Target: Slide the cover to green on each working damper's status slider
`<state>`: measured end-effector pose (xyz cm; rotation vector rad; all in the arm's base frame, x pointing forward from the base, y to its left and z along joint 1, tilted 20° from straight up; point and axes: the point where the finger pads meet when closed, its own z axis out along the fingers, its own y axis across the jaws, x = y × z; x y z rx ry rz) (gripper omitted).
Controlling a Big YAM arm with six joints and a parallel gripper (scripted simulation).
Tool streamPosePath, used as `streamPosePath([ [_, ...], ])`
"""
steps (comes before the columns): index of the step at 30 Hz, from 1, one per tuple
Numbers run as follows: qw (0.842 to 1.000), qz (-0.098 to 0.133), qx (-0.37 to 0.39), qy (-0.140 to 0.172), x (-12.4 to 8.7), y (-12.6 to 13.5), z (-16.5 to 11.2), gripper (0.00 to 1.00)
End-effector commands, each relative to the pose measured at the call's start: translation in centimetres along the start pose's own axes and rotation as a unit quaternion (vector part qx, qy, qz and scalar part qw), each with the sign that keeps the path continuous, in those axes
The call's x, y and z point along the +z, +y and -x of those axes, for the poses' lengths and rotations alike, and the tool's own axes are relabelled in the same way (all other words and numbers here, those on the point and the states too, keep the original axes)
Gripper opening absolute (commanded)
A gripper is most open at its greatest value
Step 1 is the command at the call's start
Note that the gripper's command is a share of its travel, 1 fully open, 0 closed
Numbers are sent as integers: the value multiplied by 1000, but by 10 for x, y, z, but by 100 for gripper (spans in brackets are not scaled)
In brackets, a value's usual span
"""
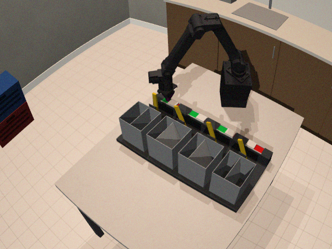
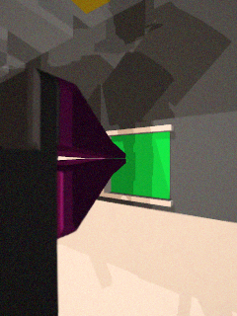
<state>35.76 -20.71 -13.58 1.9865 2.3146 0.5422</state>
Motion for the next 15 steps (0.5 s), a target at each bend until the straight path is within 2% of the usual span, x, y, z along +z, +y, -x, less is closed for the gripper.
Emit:
streamPosePath([
  [1, 1000, 2, -2, 0, -4, 3, -7, 0],
  [15, 1000, 5, -4, -3, -5, 6, -7, 0],
])
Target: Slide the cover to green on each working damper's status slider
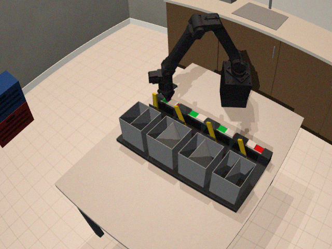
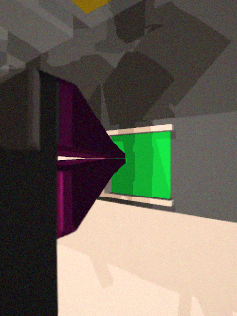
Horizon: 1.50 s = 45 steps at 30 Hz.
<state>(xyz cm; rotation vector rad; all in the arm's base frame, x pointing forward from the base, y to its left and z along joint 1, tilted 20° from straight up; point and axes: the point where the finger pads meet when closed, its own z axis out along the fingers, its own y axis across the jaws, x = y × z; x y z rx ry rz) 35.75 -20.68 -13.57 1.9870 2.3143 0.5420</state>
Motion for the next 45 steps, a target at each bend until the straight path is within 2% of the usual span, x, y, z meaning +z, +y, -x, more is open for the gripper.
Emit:
streamPosePath([
  [1, 1000, 6, -4, -3, -5, 7, -7, 0],
  [45, 1000, 2, 0, 0, -3, 2, -11, 0],
])
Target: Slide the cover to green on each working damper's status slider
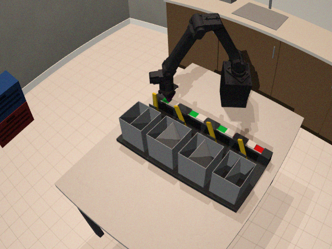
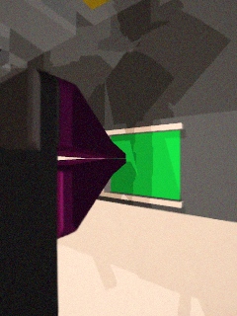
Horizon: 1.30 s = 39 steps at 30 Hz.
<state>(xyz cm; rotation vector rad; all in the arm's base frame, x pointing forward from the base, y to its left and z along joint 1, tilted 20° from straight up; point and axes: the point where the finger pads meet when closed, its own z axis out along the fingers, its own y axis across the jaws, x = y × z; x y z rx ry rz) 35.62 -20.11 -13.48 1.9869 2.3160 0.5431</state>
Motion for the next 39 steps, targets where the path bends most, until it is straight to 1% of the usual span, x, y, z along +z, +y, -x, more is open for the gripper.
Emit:
streamPosePath([
  [1, 1000, 3, 0, -1, -3, 2, -5, 0],
  [20, 1000, 2, 0, -1, -3, 2, -5, 0],
  [25, 1000, -5, 6, 6, 0, -8, -2, 0],
  [28, 1000, -5, 7, 7, 1, -9, 1, 0],
  [32, 1000, 3, 1, -2, -2, 2, 13, 0],
  [34, 1000, 5, -3, -4, -4, 5, 14, 0],
  [39, 1000, 5, -1, -4, -3, 5, 14, 0],
])
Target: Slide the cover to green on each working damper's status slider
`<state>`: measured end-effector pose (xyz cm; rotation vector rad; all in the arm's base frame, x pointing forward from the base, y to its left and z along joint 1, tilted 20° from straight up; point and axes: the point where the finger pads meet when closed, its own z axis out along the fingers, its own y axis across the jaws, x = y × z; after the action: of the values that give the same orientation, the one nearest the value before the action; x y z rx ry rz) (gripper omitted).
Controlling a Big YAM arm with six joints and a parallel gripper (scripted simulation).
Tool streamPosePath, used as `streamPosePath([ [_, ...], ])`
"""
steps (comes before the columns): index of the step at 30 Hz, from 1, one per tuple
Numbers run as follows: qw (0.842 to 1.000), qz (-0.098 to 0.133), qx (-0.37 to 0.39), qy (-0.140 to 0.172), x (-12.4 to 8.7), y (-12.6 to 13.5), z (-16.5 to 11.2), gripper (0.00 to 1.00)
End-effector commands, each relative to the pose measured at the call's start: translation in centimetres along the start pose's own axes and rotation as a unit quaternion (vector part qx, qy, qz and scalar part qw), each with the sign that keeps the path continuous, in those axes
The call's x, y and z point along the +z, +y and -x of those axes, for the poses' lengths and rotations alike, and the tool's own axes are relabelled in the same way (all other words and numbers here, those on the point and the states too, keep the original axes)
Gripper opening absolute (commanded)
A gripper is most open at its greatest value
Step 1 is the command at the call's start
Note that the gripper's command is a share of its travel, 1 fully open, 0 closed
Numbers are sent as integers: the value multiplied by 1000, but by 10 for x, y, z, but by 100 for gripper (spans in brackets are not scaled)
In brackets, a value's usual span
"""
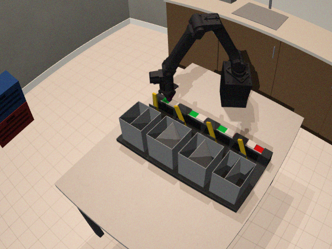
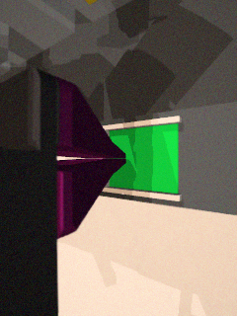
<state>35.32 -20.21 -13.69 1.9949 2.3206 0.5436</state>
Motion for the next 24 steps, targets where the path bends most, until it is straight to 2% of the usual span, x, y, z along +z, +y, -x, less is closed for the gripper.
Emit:
streamPosePath([
  [1, 1000, 8, -3, -7, -6, 9, 14, 0],
  [3, 1000, 15, -4, -14, -15, 13, 17, 0],
  [6, 1000, 15, -4, -15, -17, 13, 17, 0],
  [20, 1000, 7, 0, -6, -48, 1, 6, 0],
  [23, 1000, 6, -3, -5, -48, 3, 5, 0],
  [24, 1000, -4, -2, 7, -38, -3, -1, 0],
])
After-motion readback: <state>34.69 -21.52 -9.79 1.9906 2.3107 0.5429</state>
